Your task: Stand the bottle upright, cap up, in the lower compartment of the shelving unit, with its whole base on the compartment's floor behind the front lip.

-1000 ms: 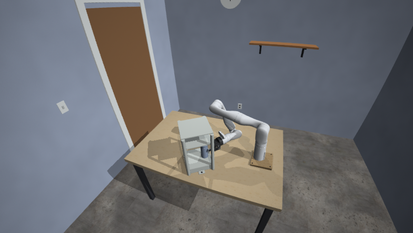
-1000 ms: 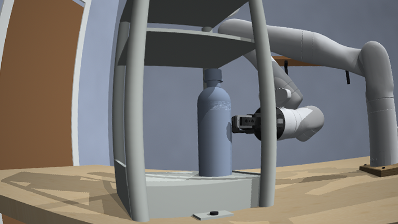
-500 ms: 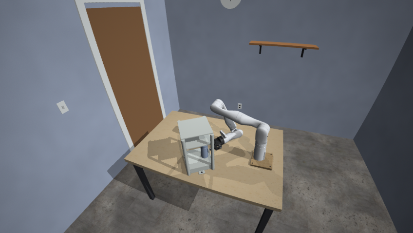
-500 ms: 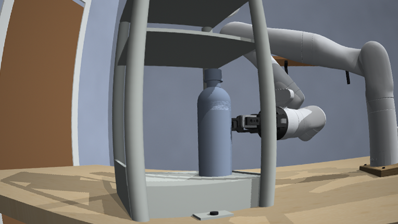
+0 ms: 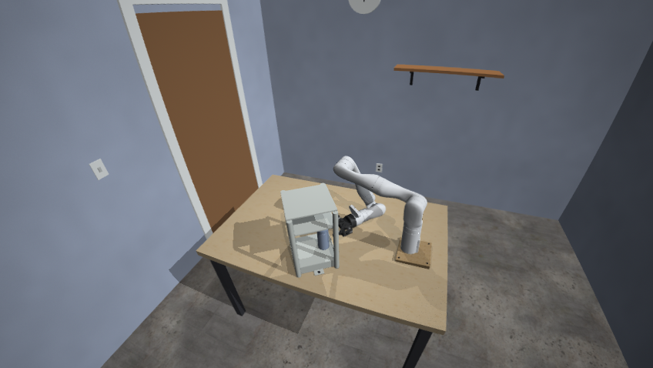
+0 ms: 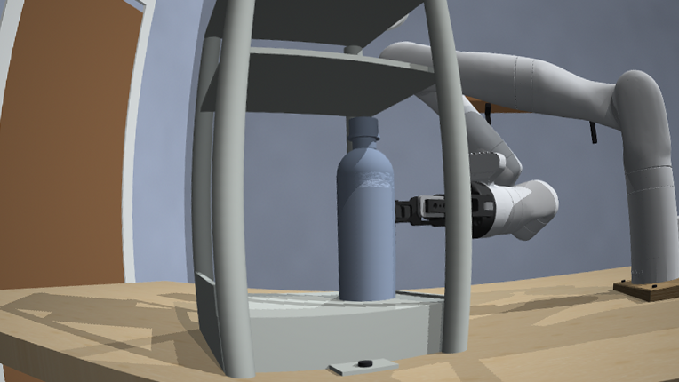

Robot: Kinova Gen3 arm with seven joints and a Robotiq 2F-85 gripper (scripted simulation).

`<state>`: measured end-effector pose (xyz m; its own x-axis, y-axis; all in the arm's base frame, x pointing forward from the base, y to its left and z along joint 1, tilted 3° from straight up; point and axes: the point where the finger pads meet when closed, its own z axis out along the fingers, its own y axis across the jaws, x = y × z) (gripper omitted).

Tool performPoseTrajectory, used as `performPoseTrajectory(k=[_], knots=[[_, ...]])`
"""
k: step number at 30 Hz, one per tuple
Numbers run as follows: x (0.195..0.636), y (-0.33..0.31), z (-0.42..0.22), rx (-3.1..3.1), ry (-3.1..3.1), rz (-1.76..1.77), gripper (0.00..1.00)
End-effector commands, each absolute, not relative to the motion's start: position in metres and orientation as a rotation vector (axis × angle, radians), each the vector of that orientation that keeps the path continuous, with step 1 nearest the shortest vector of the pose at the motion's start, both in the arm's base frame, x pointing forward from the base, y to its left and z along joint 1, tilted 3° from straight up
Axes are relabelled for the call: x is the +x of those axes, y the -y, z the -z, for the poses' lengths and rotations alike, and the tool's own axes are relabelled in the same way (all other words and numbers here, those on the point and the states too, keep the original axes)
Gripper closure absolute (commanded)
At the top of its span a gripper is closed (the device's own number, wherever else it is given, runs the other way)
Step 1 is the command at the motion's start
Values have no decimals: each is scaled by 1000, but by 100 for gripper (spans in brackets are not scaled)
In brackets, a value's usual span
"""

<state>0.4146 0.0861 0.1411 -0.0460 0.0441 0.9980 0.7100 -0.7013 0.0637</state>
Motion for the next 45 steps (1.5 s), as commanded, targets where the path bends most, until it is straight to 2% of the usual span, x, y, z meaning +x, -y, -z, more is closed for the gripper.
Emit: performPoseTrajectory(k=[1, 45], knots=[[413, -84, -142, -1748, 794, 1806, 19], [404, -75, -142, -1748, 795, 1806, 19]])
